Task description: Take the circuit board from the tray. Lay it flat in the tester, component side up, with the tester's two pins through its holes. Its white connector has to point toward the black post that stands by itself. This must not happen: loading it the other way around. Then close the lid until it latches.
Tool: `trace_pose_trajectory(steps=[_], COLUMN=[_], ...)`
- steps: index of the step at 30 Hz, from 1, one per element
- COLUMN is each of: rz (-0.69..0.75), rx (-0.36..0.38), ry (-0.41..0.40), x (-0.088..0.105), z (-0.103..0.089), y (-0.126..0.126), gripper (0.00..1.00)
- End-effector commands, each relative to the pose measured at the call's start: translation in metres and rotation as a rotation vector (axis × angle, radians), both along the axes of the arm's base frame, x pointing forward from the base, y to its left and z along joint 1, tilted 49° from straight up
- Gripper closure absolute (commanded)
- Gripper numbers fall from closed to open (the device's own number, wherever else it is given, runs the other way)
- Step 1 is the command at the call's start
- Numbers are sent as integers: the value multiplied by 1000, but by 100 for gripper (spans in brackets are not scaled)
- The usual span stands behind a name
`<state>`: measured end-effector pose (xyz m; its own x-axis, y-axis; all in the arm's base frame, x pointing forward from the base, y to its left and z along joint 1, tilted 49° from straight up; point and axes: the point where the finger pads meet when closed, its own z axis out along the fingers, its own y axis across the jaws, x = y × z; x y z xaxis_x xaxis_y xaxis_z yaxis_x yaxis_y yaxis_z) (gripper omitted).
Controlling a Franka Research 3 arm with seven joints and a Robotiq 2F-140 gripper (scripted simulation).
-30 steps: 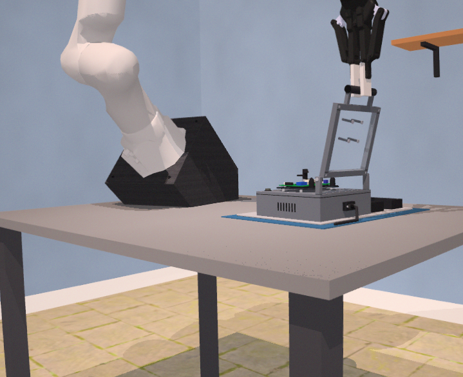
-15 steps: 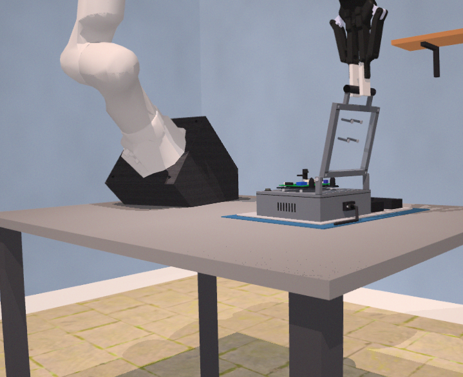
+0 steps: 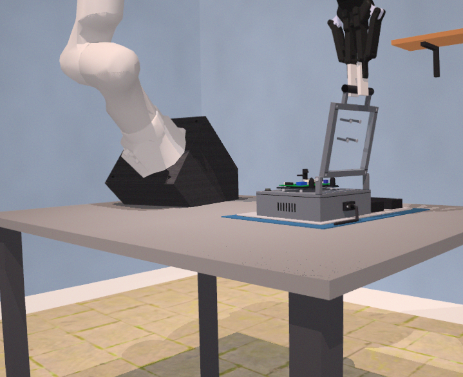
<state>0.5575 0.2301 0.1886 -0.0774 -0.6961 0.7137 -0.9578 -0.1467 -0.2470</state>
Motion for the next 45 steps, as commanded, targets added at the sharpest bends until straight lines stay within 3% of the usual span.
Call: trace_pose_trajectory(steps=[1, 45], rz=[-7, -7], rx=[-2, -2], ry=[7, 7], x=[-7, -46], z=[-2, -10], y=[-1, -5], gripper=[100, 100])
